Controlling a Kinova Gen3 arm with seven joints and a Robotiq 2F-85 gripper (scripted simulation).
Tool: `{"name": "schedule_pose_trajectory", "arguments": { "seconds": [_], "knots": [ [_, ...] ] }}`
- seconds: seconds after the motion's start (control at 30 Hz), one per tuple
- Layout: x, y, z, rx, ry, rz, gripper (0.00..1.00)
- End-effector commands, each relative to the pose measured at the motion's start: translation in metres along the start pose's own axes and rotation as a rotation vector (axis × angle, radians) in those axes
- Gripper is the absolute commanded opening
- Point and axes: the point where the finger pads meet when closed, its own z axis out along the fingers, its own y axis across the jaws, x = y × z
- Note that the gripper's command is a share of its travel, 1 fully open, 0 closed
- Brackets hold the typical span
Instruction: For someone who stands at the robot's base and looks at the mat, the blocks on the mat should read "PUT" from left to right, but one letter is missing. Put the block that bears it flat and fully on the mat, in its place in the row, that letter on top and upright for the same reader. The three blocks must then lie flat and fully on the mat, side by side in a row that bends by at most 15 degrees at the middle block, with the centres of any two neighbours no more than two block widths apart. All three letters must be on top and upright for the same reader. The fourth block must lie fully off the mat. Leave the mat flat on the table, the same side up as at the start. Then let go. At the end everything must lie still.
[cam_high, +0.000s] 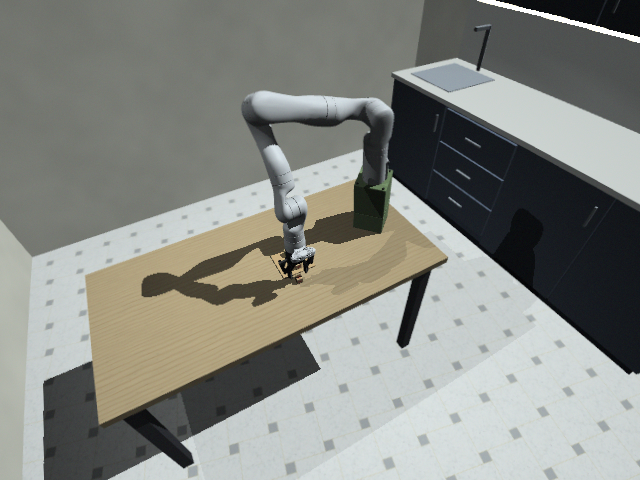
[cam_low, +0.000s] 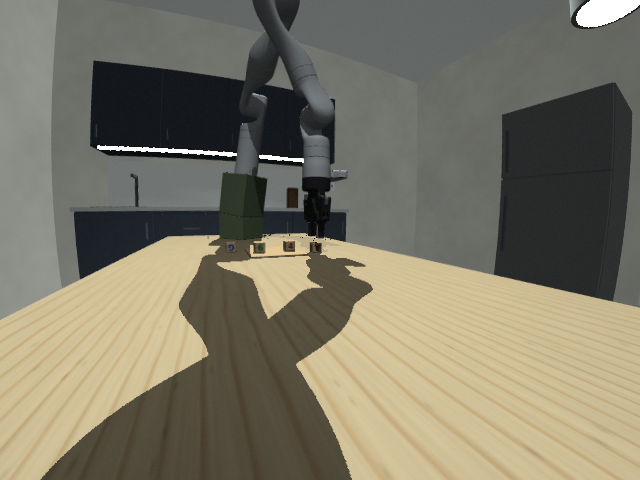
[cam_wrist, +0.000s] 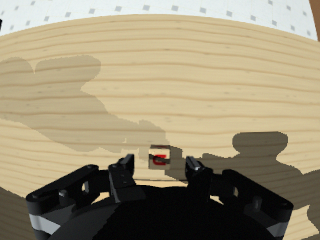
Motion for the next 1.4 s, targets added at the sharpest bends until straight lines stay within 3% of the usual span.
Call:
{"name": "schedule_pose_trajectory", "arguments": {
  "seconds": [0.0, 0.43, 1.07, 1.37],
  "knots": [
    [-0.003, 0.000, 0.001, 0.000, -0.003, 0.005, 0.62],
    [-0.003, 0.001, 0.002, -0.002, -0.002, 0.006, 0.62],
    [-0.003, 0.003, 0.030, -0.006, -0.002, 0.004, 0.62],
    [-0.003, 0.002, 0.033, -0.002, -0.002, 0.006, 0.62]
  ]
}}
